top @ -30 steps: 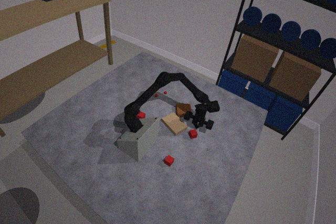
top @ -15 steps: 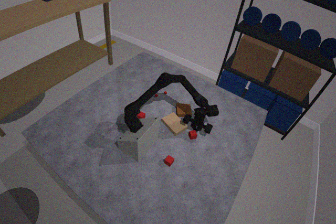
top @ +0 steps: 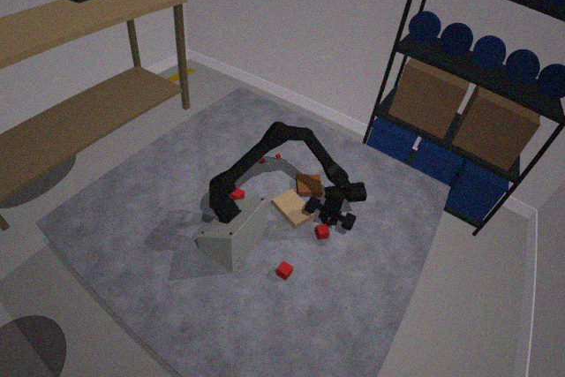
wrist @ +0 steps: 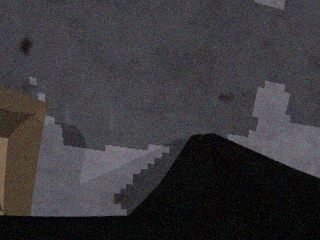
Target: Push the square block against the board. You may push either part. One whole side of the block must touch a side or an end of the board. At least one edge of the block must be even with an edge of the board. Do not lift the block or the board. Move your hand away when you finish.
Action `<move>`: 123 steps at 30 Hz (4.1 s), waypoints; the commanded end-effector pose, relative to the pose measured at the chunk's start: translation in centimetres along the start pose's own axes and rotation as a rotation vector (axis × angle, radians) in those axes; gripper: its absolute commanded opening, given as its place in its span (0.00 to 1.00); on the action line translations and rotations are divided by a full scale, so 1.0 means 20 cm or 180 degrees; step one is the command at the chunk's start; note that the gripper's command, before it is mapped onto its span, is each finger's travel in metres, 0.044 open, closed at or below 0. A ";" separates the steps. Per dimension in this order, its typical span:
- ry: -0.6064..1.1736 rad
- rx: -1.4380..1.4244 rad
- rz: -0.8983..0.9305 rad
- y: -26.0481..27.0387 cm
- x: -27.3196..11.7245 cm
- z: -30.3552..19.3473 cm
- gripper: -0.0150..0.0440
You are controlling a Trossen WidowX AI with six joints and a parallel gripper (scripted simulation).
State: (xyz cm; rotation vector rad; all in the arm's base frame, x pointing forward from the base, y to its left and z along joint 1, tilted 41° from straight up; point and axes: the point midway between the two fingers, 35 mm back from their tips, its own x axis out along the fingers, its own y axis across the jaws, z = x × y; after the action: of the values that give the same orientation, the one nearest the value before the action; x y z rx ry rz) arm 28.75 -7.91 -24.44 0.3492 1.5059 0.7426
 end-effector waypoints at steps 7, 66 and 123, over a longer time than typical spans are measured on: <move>0.0002 -0.0009 -0.0012 0.00 -0.01 -0.09 0.25; 0.0022 -0.0023 0.0005 0.03 -0.01 -0.05 0.25; -0.0027 -0.3622 0.0053 1.21 0.00 0.23 0.25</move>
State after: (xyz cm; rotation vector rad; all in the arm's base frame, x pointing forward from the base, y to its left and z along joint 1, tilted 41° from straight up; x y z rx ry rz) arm 29.08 9.56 -6.89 -0.5156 0.8495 1.4428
